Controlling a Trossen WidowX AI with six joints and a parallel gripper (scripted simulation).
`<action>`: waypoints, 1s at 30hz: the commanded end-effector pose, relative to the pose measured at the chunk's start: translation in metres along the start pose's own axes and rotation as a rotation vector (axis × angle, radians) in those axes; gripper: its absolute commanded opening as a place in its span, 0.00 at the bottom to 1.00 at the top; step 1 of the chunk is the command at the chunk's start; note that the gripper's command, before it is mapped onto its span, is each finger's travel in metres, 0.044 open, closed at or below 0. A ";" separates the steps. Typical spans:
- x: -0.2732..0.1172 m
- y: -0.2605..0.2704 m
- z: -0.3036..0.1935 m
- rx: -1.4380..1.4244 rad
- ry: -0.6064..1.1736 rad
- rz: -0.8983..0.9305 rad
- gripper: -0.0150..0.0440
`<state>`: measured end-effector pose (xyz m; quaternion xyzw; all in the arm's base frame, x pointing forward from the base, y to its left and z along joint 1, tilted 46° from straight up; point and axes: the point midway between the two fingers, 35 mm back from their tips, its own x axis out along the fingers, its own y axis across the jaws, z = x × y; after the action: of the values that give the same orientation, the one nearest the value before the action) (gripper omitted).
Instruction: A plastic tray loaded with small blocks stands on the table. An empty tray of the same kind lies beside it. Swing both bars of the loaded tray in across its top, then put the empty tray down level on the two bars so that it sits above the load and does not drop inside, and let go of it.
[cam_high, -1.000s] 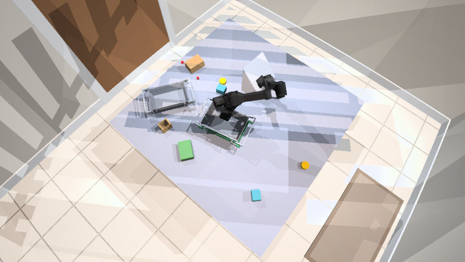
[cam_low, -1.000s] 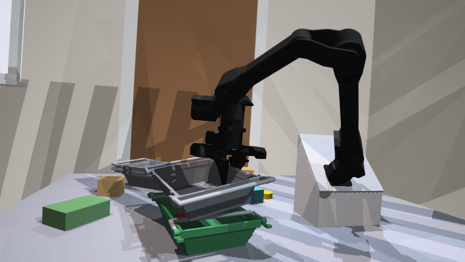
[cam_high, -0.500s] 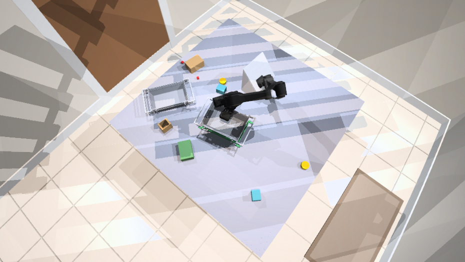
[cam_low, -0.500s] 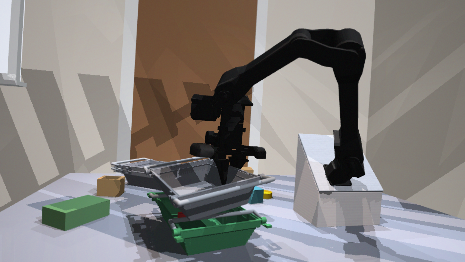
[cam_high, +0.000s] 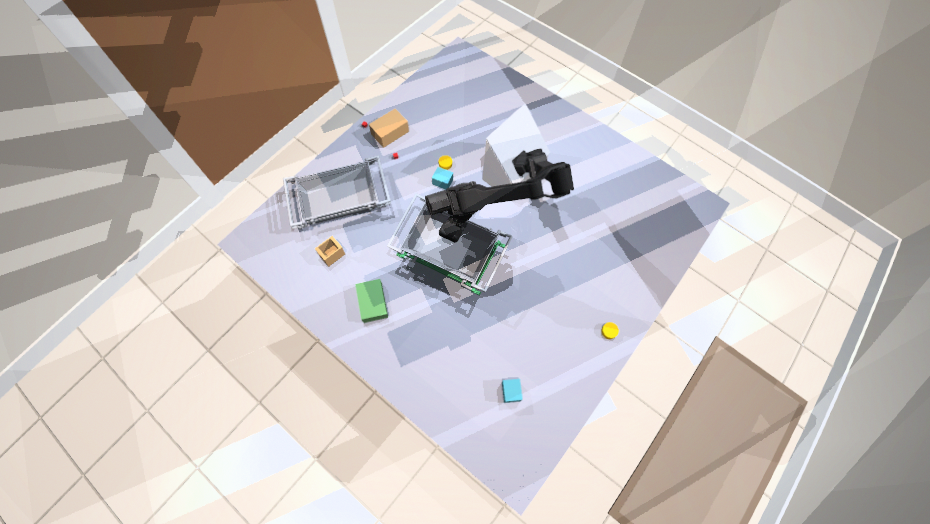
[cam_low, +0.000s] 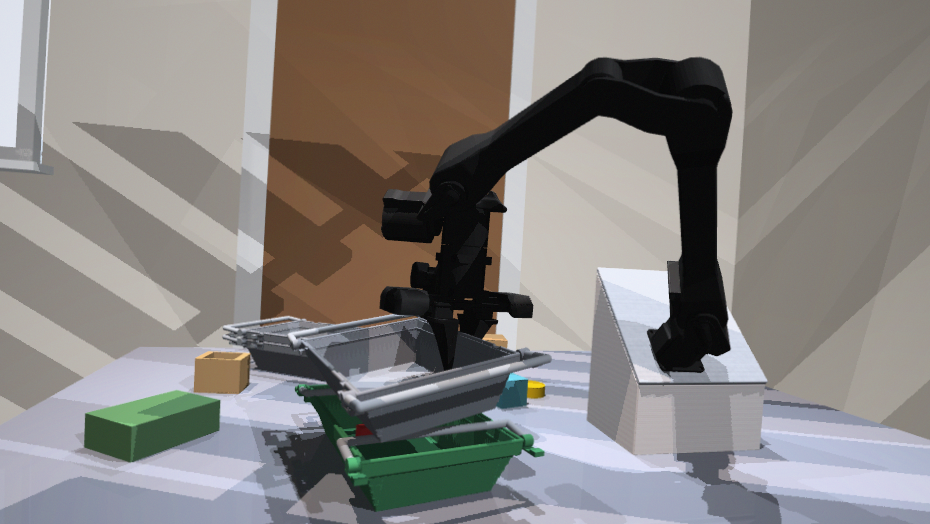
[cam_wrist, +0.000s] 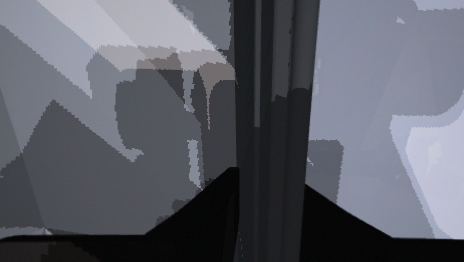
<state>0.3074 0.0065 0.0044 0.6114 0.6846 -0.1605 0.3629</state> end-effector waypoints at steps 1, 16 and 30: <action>0.004 -0.005 -0.002 0.009 0.000 -0.027 0.25; 0.013 -0.008 -0.002 0.009 0.000 -0.027 0.25; 0.013 -0.008 -0.002 0.009 0.000 -0.027 0.25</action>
<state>0.3053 0.0109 -0.0016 0.6117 0.6837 -0.1601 0.3642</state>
